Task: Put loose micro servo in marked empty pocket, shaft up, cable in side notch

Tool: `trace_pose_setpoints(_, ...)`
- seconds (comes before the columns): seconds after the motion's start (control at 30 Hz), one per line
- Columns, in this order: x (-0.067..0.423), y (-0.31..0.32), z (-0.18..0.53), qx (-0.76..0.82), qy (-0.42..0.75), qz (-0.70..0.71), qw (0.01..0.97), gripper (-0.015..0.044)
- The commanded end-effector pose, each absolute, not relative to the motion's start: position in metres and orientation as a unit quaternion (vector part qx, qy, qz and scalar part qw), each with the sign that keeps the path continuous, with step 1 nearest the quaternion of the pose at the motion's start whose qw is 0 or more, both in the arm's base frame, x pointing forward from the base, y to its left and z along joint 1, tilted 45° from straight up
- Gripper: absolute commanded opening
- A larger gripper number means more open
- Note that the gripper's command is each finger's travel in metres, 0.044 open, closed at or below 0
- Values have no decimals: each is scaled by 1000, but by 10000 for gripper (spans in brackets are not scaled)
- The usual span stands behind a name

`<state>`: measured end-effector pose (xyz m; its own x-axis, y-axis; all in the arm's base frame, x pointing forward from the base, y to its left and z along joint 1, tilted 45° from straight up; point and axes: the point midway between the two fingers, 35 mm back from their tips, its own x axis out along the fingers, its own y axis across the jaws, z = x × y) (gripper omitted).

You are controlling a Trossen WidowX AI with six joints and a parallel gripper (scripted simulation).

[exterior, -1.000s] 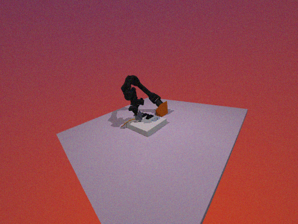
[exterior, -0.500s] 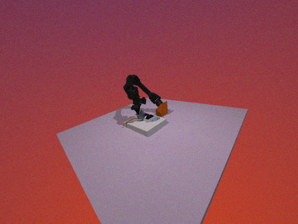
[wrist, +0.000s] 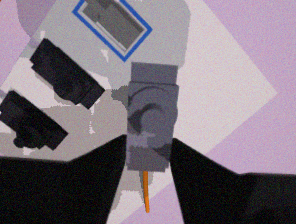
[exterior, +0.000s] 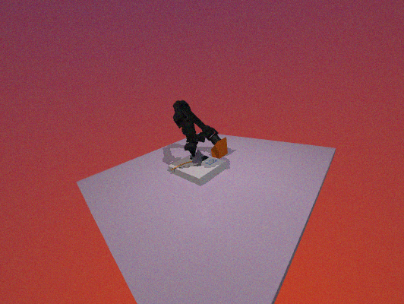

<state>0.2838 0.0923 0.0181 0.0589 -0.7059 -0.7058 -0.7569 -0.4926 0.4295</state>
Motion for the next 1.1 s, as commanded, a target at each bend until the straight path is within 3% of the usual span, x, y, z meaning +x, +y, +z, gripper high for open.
trace_pose_setpoints(0.0, 283, 113, 1, -729, 501, 466, 33, 0)
trace_pose_setpoints(0.37, 283, 126, -12, -727, 514, 452, 54, 0)
trace_pose_setpoints(1.07, 283, 126, -12, -662, 639, 244, 305, 0)
